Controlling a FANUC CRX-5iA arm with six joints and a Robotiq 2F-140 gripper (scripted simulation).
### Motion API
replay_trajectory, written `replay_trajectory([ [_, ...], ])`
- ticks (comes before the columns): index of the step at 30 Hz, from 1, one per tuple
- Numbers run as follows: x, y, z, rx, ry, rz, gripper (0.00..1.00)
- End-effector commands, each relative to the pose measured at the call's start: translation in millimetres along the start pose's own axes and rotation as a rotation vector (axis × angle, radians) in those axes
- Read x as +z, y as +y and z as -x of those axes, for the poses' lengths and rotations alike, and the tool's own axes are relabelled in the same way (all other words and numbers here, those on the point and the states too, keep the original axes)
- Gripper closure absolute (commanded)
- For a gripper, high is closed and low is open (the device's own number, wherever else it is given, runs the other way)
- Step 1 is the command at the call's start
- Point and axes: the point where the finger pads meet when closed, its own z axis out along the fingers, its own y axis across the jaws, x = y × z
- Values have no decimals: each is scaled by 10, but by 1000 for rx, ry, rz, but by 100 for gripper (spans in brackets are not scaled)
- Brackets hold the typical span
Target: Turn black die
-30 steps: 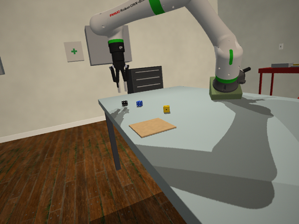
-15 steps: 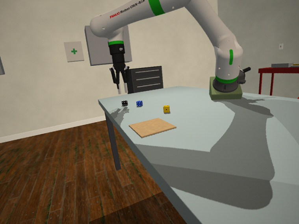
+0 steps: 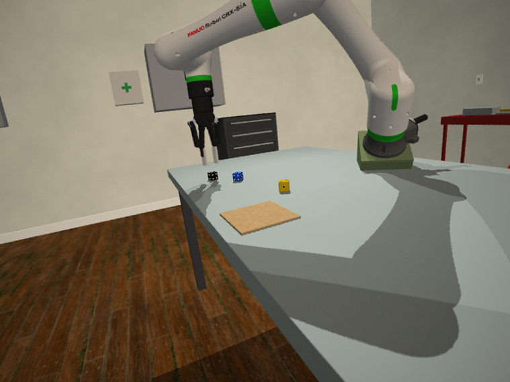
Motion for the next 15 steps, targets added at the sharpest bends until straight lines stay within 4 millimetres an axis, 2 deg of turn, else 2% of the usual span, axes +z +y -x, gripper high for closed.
replay_trajectory([
  [1, 48, 0, -2, 0, 1, 0, 65],
  [15, 194, 2, -2, 0, 1, 0, 65],
])
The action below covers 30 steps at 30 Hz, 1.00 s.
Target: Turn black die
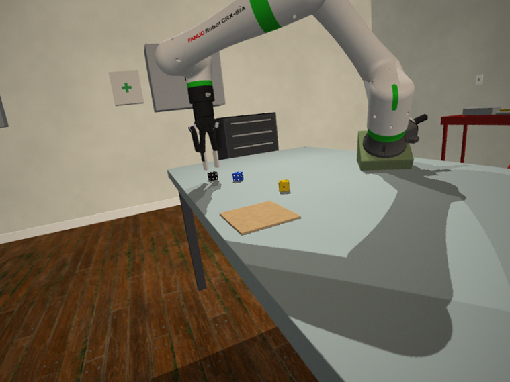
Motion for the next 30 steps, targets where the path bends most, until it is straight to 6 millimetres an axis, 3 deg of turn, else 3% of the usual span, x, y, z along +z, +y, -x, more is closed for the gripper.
replay_trajectory([
  [1, 24, 0, -2, 0, 0, 0, 65],
  [30, 55, 0, -2, 0, 1, 0, 65],
])
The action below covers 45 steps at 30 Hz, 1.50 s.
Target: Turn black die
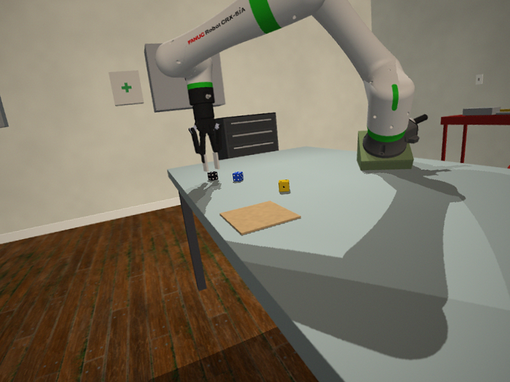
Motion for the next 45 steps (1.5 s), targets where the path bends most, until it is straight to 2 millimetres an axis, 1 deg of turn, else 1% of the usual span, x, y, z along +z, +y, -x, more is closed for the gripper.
replay_trajectory([
  [1, -3, -1, -2, 0, 0, 0, 65],
  [26, 10, 0, -2, 0, 0, 0, 65],
  [31, 72, 0, -2, 0, 0, 0, 65],
  [41, 283, 0, -2, 0, 0, 0, 65],
  [45, 316, 0, -2, 0, 0, 0, 65],
])
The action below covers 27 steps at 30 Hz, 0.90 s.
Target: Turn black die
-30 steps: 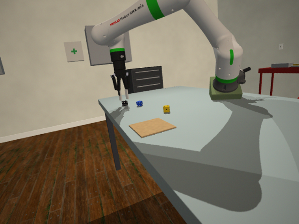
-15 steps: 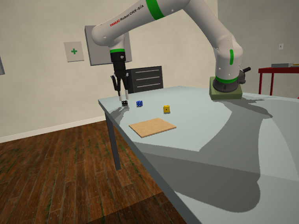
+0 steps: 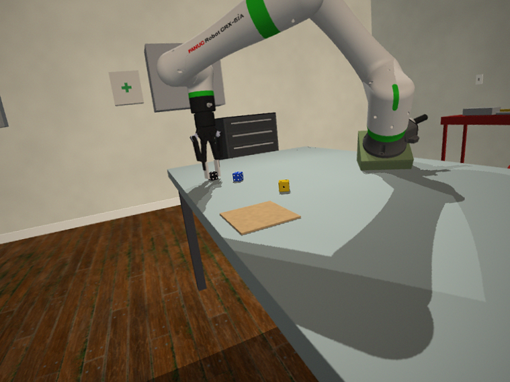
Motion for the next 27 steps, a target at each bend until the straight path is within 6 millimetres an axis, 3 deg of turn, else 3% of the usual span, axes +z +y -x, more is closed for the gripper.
replay_trajectory([
  [1, 38, -1, -2, 0, 0, 0, 65],
  [27, 70, -1, -2, 0, 0, 0, 65],
])
